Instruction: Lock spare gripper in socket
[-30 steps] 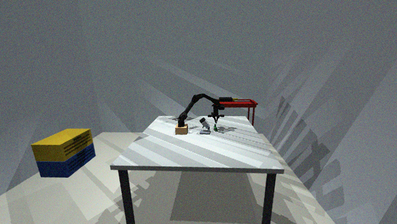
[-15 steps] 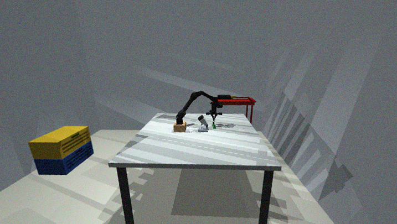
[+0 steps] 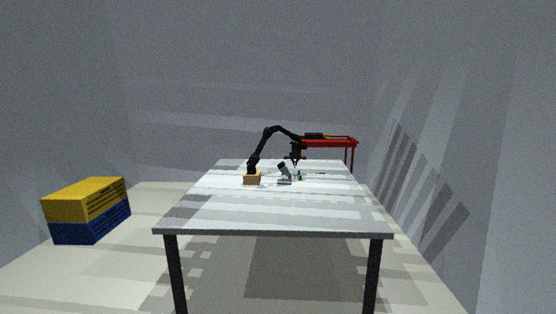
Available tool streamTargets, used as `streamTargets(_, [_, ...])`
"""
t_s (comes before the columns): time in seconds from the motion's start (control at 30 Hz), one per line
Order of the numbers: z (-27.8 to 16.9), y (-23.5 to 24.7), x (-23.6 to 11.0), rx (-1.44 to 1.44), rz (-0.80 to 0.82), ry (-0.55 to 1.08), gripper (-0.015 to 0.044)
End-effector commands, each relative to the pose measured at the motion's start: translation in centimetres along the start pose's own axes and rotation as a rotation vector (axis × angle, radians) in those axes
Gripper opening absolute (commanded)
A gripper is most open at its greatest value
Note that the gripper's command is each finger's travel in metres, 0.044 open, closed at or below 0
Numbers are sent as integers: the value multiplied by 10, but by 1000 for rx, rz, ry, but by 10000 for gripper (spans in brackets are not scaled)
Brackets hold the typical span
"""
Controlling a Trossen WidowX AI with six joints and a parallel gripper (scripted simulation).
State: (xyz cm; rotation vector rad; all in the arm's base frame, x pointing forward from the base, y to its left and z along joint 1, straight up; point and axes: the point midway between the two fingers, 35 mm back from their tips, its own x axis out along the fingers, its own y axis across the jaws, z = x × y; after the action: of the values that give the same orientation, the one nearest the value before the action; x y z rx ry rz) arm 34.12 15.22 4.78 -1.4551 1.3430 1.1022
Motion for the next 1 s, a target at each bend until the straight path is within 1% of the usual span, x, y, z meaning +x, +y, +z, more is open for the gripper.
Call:
streamTargets(0.0, [0,10,-4,17,-3,-9,0])
streamTargets(0.43, [-6,50,-11,32,9,-6,0])
streamTargets(0.53, [-6,52,-10,32,10,-6,0])
streamTargets(0.67, [-2,51,3,33,11,-7,0])
streamTargets(0.87, [6,52,34,36,16,-9,0])
streamTargets(0.97, [8,52,39,37,15,-9,0])
